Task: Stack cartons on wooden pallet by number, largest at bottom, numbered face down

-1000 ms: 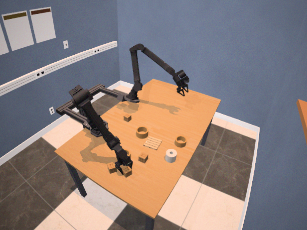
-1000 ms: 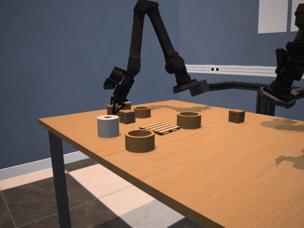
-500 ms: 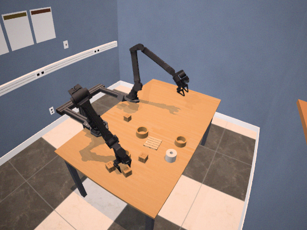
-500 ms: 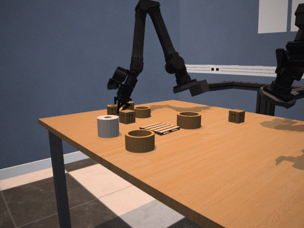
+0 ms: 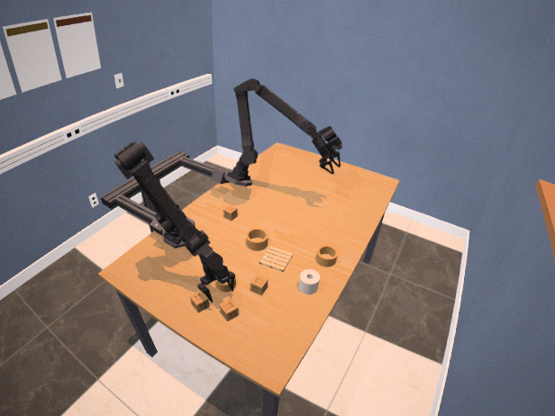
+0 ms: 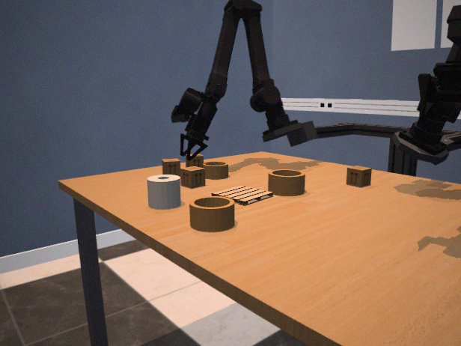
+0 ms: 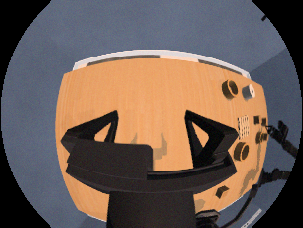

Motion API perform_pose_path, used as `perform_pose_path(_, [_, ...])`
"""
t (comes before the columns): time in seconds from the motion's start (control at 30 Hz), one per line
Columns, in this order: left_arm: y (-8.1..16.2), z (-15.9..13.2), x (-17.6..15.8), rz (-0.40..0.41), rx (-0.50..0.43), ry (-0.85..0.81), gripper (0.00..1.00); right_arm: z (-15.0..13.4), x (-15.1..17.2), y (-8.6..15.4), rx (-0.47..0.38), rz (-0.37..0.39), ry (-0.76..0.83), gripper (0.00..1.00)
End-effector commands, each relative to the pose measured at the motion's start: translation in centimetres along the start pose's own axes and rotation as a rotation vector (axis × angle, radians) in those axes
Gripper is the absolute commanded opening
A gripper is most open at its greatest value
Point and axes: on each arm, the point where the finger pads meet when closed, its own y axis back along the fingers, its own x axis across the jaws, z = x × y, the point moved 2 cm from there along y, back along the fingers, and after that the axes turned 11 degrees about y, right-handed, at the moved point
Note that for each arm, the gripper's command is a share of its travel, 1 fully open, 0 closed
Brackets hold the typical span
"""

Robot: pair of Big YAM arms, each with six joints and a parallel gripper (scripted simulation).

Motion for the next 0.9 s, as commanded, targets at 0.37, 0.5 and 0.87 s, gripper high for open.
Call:
perform_pose_path(0.37, [0.6,2.5,0.3,0.006,-0.048,-0.018,1.0,3.2,0.1,1.6,-0.038,-0.001,-0.005,0.79])
perform_pose_path(0.5, [0.6,2.5,0.3,0.006,-0.048,-0.018,1.0,3.5,2.5,1.7,-0.046,0.045,0.028,0.79])
perform_pose_path(0.87, [0.6,2.5,0.3,0.006,-0.048,-0.018,1.0,1.9,18.7,5.1,-0.106,0.34,0.374,0.79])
